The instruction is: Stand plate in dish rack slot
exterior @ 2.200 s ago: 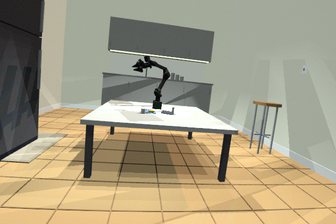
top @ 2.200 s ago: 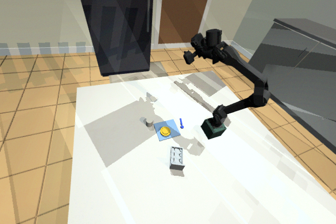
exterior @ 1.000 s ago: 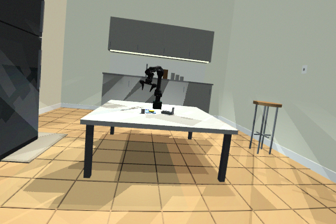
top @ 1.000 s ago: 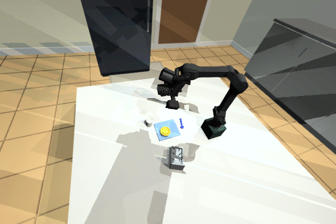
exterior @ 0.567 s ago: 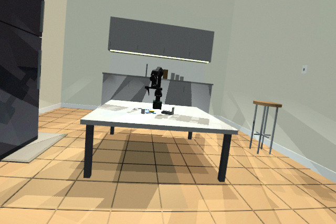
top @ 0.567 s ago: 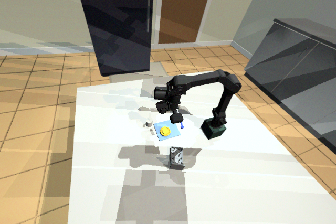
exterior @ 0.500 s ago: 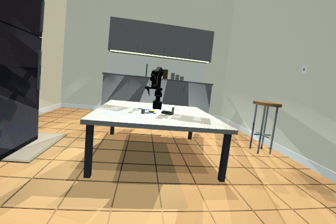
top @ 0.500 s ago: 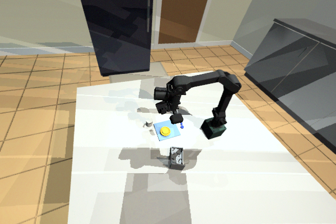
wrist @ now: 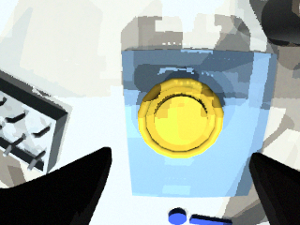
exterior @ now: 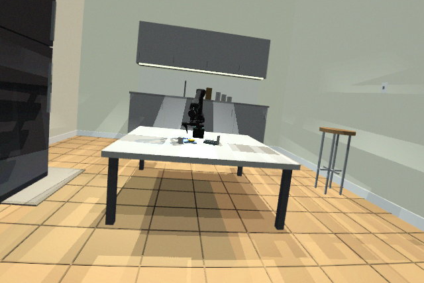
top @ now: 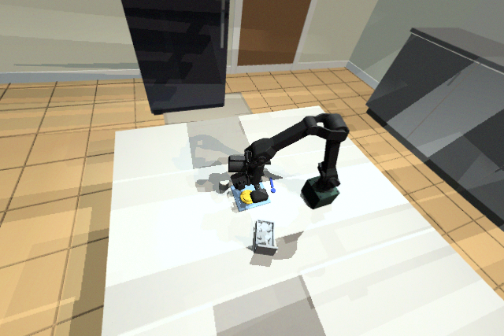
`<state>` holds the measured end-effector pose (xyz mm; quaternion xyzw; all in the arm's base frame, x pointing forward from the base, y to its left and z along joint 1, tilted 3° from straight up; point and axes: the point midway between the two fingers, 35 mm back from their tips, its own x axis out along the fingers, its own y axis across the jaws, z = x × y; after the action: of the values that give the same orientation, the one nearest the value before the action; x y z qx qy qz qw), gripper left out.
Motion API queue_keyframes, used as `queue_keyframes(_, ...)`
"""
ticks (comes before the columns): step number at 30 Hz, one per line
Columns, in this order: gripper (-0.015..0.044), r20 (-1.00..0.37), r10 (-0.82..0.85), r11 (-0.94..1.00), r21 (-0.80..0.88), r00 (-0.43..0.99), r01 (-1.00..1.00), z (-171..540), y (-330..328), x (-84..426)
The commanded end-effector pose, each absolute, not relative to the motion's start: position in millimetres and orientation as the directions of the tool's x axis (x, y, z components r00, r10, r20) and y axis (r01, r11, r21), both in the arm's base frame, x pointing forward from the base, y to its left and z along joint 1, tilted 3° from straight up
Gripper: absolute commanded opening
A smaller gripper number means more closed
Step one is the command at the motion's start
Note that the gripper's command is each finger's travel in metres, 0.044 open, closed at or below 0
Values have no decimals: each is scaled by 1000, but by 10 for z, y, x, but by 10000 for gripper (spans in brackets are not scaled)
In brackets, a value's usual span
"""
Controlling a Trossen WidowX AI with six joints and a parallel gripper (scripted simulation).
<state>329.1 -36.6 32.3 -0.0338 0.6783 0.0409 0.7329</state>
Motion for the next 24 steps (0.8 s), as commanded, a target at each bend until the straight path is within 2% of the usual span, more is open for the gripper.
queue_keyframes(1,400,-996,17,995,8,84,-104,289,-364,3306)
queue_keyframes(24,400,-996,17,995,8,84,-104,-74,-368,3354)
